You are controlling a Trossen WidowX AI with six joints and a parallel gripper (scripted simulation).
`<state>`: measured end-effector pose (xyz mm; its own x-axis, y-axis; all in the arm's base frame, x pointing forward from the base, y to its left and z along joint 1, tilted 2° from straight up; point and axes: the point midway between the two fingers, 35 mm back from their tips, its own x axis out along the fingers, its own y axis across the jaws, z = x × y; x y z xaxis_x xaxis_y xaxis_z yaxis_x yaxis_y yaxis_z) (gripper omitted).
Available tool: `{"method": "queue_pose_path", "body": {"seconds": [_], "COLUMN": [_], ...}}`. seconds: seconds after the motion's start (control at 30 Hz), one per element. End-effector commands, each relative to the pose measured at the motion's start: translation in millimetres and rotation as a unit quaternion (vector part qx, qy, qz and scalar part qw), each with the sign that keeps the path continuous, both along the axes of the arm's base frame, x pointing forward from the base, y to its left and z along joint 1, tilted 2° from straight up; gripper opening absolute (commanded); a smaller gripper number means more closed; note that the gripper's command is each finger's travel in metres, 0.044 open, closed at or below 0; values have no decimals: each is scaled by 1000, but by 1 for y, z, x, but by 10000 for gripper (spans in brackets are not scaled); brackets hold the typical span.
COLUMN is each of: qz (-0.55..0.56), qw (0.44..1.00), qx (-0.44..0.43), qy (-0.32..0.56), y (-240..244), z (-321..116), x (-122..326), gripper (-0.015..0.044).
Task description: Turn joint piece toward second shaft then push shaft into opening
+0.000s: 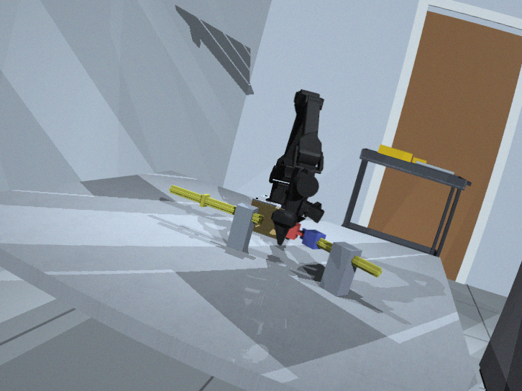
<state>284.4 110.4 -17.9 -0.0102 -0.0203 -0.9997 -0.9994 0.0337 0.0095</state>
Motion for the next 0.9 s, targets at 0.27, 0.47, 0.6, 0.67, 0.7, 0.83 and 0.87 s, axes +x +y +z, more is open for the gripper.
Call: {"method": "queue_pose_path", "body": {"seconds": [0.27,0.47,0.6,0.67,0.7,0.83,0.87], "qz": [-1,2,2,-9,-24,-93,-110], "qw": [1000,1000,1000,1000,1000,996,994], "qx": [0,-5,-5,-5,-5,-5,-5], "qy": [-1,-2,-2,-2,-3,-4,-5], "y": [0,2,2,2,2,3,3], "z": [0,30,30,32,35,46,49], "x": [0,1,1,1,2,4,5], "gripper": [440,440,440,440,440,440,440]}}
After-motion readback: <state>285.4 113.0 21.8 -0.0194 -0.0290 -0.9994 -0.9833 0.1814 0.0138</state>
